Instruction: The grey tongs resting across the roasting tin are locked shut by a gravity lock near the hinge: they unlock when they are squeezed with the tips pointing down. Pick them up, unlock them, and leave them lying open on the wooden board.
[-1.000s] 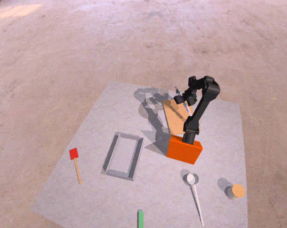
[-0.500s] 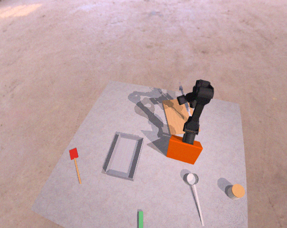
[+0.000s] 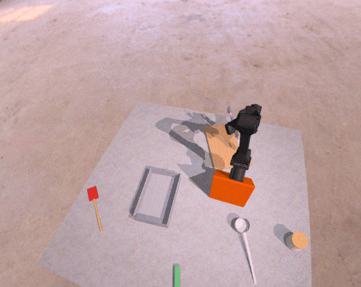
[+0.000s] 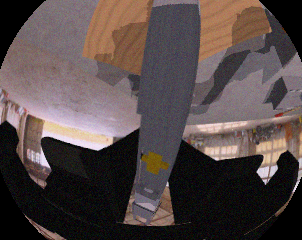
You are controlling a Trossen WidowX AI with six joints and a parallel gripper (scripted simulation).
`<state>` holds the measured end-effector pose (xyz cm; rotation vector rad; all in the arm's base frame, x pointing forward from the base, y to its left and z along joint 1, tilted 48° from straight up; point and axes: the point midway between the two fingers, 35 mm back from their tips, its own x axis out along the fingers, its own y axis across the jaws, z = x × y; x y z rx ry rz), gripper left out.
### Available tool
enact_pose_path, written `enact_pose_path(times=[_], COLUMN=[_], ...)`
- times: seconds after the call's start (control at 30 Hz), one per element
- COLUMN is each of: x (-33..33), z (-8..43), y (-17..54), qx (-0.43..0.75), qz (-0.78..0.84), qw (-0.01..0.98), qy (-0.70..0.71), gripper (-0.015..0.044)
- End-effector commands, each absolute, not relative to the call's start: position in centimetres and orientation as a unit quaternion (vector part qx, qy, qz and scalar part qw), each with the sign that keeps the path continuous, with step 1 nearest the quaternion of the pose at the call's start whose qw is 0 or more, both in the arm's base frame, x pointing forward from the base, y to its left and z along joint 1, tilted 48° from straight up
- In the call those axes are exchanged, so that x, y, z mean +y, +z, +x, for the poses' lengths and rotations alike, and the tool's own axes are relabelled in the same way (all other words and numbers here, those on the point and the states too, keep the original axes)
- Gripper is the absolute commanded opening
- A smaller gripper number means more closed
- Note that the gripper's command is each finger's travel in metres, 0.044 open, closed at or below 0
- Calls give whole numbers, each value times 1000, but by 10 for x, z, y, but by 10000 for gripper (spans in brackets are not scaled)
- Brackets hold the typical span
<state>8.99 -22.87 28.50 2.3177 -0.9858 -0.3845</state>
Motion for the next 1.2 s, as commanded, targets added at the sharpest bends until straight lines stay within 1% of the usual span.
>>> enact_pose_path(times=[0.0, 1.17], x=[-224, -227], z=[91, 91], y=[285, 285], qx=[-364, -368], qz=[869, 870], qw=[304, 295], qy=[-140, -144], gripper=[-150, -150])
